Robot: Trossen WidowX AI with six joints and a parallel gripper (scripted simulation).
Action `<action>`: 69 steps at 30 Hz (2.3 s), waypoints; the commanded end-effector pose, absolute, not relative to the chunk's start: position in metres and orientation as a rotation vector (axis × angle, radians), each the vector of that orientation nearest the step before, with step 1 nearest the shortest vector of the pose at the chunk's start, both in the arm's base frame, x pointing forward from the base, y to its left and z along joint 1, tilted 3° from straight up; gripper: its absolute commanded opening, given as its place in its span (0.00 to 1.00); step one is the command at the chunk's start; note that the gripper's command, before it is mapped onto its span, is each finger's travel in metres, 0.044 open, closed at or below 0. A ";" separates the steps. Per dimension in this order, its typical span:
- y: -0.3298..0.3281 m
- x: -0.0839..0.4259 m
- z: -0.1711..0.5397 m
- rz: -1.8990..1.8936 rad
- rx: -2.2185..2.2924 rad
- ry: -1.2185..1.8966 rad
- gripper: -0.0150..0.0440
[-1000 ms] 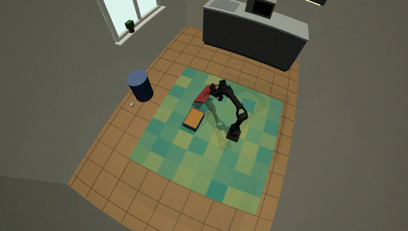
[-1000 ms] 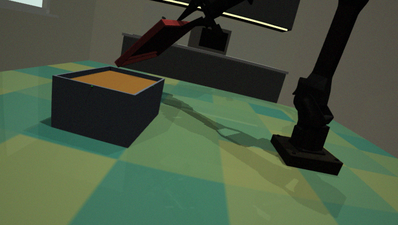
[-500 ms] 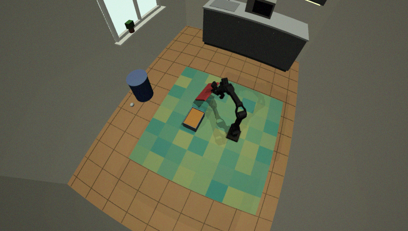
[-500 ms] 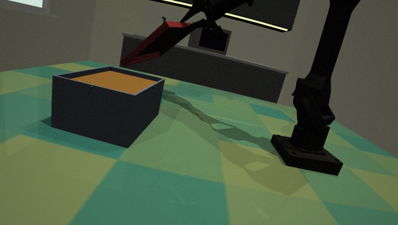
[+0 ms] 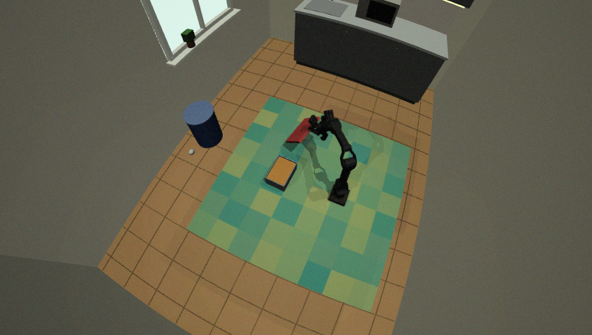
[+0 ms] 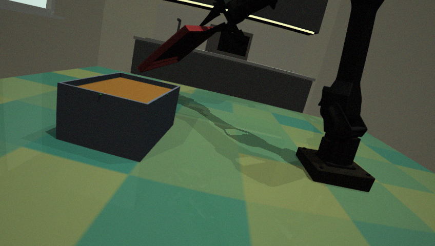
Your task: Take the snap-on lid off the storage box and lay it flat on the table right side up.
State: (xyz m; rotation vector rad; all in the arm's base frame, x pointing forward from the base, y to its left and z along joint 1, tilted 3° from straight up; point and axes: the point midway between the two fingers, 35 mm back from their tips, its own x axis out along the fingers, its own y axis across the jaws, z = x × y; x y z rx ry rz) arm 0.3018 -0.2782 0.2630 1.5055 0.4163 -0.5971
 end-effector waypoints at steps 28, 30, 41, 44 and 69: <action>-0.281 0.302 0.242 -0.580 1.491 0.408 0.25; -0.281 0.303 0.240 -0.580 1.491 0.408 0.25; -0.282 0.303 0.231 -0.580 1.491 0.408 0.25; -0.282 0.303 0.229 -0.580 1.491 0.408 0.25; -0.283 0.304 0.209 -0.580 1.491 0.408 0.25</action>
